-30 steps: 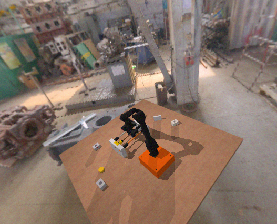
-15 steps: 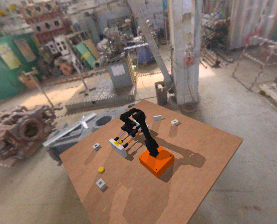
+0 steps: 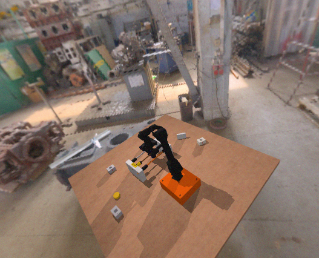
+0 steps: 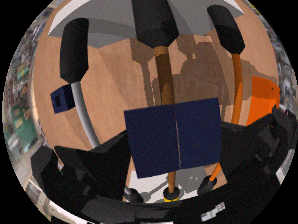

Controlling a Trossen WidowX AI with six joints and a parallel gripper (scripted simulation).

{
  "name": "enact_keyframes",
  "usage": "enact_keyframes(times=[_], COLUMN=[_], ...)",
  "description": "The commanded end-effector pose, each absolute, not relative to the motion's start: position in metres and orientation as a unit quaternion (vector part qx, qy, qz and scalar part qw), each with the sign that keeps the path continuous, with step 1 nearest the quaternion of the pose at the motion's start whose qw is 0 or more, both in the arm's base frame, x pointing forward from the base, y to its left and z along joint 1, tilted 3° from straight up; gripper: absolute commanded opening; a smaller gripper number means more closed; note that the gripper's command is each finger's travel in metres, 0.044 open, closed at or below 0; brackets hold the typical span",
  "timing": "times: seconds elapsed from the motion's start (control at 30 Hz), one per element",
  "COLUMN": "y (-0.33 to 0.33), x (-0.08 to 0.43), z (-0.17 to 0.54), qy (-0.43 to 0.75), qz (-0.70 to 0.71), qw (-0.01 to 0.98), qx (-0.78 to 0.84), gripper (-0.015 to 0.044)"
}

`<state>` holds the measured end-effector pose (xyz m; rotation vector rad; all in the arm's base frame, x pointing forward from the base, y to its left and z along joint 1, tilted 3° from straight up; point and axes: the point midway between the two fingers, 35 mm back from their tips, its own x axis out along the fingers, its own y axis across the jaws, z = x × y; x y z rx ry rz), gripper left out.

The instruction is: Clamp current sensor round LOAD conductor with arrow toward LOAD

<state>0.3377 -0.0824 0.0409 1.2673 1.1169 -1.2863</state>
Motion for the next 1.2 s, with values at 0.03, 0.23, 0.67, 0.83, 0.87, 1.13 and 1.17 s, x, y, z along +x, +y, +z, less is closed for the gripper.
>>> enact_keyframes(times=[0.03, 0.23, 0.67, 0.83, 0.87, 1.13, 1.17], y=[-0.0917, -0.0917, -0.0824, -0.0824, -0.0824, -0.0824, -0.0824], x=[0.3365, 0.3365, 0.3376, 0.3376, 0.3376, 0.3376, 0.3376], z=[0.0449, 0.0449, 0.0409, 0.0409, 0.0409, 0.0409, 0.0409], qy=[0.447, 0.447, 0.459, 0.459, 0.459, 0.459, 0.459], qz=[-0.538, -0.538, -0.529, -0.529, -0.529, -0.529, -0.529], qw=[0.492, 0.492, 0.487, 0.487, 0.487, 0.487, 0.487], qx=[0.518, 0.518, 0.521, 0.521, 0.521, 0.521, 0.521], gripper=[0.0, 0.0, 0.0, 0.0, 0.0, 0.0, 0.0])
